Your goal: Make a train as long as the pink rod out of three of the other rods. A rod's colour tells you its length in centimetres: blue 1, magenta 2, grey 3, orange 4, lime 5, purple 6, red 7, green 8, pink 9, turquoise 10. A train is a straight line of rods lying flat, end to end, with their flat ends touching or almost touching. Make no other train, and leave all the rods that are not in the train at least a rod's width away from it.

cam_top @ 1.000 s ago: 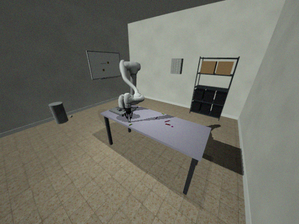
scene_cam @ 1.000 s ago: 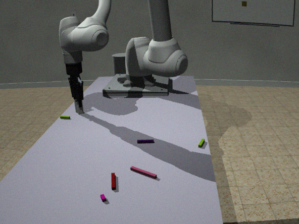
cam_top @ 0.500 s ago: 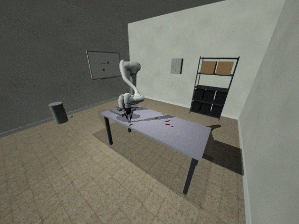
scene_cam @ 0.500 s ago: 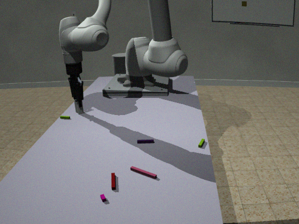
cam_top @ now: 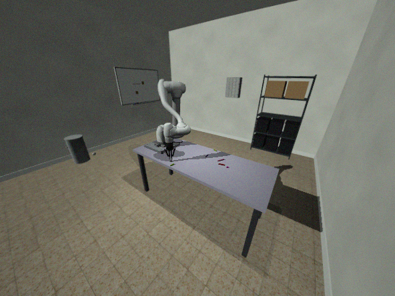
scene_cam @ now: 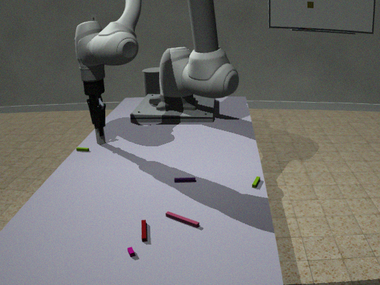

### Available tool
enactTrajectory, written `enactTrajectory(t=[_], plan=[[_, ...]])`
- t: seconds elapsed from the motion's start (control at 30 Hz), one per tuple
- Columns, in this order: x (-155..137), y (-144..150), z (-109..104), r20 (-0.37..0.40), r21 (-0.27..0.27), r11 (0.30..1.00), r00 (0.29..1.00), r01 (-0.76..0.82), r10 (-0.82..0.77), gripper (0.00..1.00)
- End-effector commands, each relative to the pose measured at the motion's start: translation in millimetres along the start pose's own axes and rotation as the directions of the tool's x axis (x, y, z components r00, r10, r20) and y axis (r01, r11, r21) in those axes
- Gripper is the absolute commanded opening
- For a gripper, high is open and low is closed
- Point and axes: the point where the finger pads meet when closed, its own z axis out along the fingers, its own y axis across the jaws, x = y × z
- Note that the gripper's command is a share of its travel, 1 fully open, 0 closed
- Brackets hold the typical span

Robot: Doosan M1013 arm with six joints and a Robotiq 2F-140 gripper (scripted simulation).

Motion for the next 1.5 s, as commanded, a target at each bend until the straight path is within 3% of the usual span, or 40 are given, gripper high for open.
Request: enactTrajectory(t=[0.0, 0.83, 1.0, 1.3, 1.47], plan=[[0, 0, 0, 0.0, 0.0, 1.0, 1.0, 0.0, 0.0, 0.12], [0, 0, -3, 0.0, 0.0, 1.0, 1.0, 0.0, 0.0, 0.12], [0, 0, -25, 0.0, 0.0, 1.0, 1.0, 0.0, 0.0, 0.12], [0, 0, -88, 0.0, 0.0, 1.0, 1.0, 0.0, 0.0, 0.12], [0, 0, -98, 0.0, 0.0, 1.0, 1.0, 0.0, 0.0, 0.12]])
